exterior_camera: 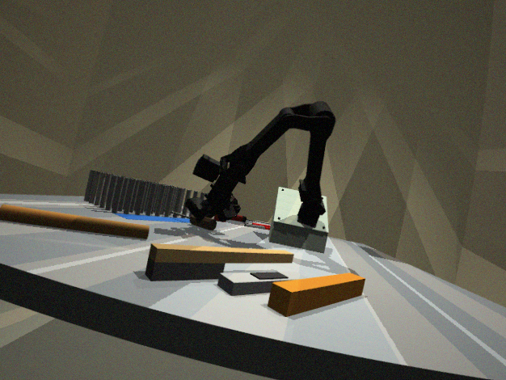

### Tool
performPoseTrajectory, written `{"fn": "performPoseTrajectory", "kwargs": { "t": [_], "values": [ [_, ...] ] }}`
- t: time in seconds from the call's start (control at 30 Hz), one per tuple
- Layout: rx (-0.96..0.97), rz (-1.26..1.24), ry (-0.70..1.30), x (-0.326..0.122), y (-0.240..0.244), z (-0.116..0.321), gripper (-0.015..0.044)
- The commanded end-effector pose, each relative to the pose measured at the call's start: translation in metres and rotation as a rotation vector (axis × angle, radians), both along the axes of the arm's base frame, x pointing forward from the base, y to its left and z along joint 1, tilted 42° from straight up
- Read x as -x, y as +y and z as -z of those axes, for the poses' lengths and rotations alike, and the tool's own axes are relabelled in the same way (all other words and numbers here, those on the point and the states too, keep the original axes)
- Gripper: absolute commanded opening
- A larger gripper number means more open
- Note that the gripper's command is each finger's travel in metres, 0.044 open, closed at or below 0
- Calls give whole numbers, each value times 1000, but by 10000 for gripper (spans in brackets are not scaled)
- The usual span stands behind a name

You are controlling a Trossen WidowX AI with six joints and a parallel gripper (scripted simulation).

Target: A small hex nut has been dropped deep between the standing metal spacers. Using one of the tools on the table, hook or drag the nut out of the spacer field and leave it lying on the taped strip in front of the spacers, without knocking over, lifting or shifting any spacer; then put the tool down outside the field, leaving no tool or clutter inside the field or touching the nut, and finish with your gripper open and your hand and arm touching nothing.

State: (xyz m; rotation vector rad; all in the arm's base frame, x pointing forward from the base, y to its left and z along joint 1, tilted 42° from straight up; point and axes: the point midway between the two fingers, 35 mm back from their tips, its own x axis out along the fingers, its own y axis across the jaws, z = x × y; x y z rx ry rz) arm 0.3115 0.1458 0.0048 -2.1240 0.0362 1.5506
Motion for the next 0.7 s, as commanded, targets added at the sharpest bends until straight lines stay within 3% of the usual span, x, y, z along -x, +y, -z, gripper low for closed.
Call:
{"fn": "performPoseTrajectory", "kwargs": {
  "t": [0.0, 0.67],
  "values": [
    [3, 6, 3, 5, -1, 0, 0],
    [2, 7, 4, 17, 1, -5, 0]
  ]
}}
